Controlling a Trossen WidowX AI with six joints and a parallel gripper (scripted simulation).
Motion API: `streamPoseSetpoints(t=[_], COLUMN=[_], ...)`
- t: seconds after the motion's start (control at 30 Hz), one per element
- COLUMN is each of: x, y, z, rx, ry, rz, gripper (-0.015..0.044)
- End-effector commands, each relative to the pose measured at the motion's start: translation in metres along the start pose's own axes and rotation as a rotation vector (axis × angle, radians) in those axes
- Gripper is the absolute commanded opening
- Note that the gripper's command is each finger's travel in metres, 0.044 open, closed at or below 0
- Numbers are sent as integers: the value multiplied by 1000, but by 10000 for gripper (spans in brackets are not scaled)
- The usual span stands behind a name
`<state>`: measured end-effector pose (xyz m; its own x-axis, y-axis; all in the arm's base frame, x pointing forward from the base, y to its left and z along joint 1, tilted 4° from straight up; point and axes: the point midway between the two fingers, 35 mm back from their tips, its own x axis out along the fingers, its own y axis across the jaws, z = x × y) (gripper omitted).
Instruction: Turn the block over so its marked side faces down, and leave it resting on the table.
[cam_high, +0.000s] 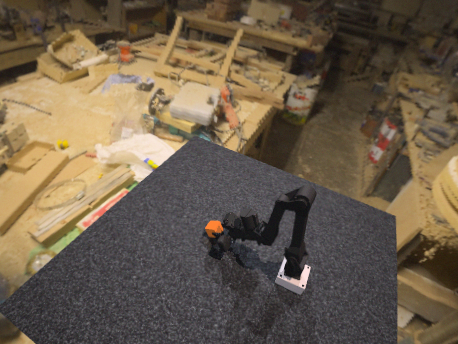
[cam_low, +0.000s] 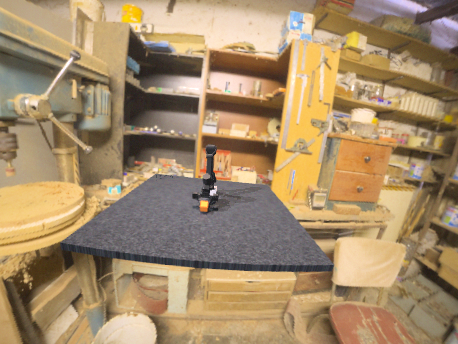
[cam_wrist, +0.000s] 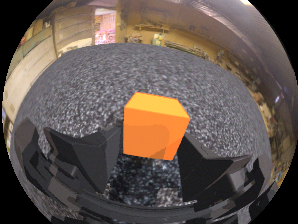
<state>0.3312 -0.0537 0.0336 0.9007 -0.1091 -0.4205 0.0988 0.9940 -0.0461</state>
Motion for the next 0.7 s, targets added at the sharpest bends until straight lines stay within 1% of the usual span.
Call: streamPoseSetpoints(t=[0.0, 0.3, 0.67], x=[-1, -1, -1], y=[0, 0, 0], z=[1, 1, 1], rx=[-2, -2, -2], ry=[-8, -8, -8], rz=[3, 3, 3], gripper=[0, 0, 289])
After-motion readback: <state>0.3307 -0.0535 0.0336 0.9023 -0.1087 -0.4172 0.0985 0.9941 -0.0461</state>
